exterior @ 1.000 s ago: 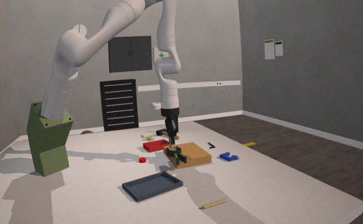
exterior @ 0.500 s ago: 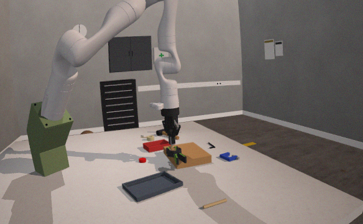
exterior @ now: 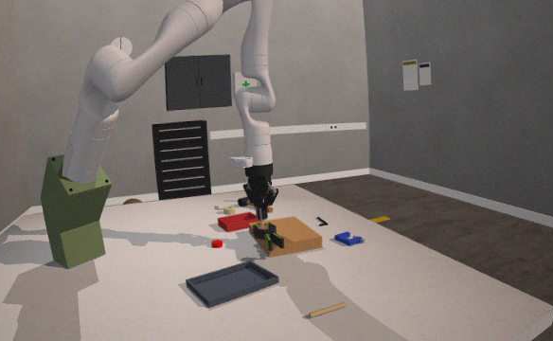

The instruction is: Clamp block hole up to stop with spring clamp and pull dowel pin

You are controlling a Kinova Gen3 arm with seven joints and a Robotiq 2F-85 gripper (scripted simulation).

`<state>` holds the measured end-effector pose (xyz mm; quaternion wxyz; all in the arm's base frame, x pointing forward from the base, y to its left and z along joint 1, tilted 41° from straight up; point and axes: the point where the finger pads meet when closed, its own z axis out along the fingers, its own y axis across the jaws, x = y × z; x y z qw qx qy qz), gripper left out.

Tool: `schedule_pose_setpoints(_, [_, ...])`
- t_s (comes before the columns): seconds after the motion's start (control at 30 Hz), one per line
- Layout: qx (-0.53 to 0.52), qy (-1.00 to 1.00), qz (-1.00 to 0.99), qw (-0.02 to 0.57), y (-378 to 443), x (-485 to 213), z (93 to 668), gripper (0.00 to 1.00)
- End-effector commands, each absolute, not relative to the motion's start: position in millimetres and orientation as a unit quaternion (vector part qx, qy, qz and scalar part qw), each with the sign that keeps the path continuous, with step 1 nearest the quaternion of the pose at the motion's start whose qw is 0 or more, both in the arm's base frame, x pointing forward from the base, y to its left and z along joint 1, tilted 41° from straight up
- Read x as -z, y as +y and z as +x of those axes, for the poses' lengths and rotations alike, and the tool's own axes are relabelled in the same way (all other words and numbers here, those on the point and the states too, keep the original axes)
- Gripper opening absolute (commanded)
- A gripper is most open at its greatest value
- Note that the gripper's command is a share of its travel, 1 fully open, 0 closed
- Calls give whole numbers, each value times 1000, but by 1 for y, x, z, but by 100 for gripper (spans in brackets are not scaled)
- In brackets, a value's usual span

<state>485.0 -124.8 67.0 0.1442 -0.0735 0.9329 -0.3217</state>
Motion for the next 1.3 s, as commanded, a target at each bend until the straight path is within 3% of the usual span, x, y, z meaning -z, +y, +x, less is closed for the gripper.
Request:
schedule_pose_setpoints(0.0, [325, 931, -100, 133, -124, -68, 485, 10])
schedule_pose_setpoints(0.6, [339, 911, -216, 91, -124, -68, 484, 10])
schedule_pose_setpoints(1.27, [322, 933, -81, 138, -124, -68, 483, 10])
